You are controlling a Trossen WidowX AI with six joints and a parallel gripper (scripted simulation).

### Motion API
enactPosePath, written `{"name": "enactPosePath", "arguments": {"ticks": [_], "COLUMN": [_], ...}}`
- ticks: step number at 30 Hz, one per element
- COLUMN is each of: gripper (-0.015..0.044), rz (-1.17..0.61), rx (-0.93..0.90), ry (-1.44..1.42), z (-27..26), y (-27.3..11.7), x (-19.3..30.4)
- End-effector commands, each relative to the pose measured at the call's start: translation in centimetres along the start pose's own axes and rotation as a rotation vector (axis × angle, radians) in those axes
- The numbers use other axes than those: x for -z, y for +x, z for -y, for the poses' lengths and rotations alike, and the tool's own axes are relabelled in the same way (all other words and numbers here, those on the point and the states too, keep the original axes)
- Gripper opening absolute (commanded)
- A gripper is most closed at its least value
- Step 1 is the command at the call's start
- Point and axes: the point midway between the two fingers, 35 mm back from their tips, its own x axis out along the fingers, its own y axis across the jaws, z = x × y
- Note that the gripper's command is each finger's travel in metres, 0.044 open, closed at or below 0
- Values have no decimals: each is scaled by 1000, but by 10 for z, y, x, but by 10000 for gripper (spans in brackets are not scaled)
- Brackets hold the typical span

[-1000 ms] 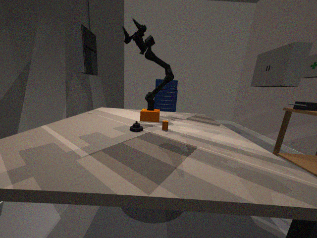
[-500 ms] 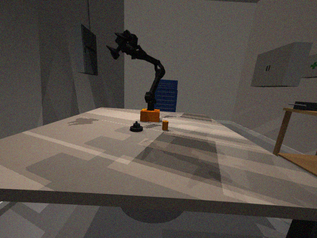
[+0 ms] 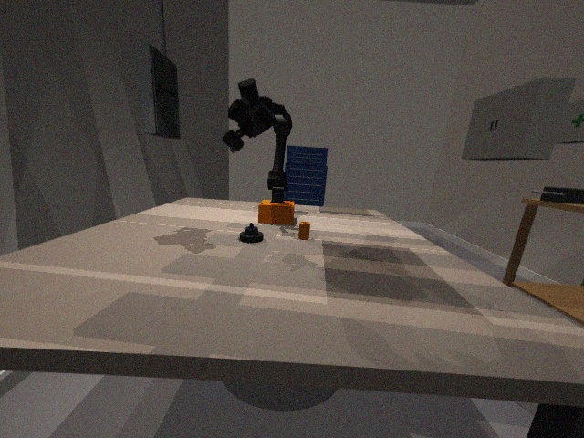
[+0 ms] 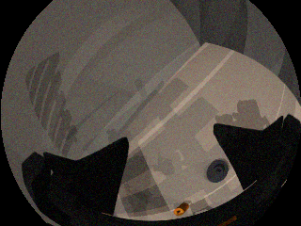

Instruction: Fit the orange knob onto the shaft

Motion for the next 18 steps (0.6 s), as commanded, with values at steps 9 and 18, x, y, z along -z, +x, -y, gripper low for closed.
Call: {"name": "enactPosePath", "arguments": {"ticks": [9,18], "gripper": [440,440], "rz": [-546,-918], "rx": [80,221], "ry": [-399,-705], "z": [-35,-30], "y": [39,10], "x": [173,294]}}
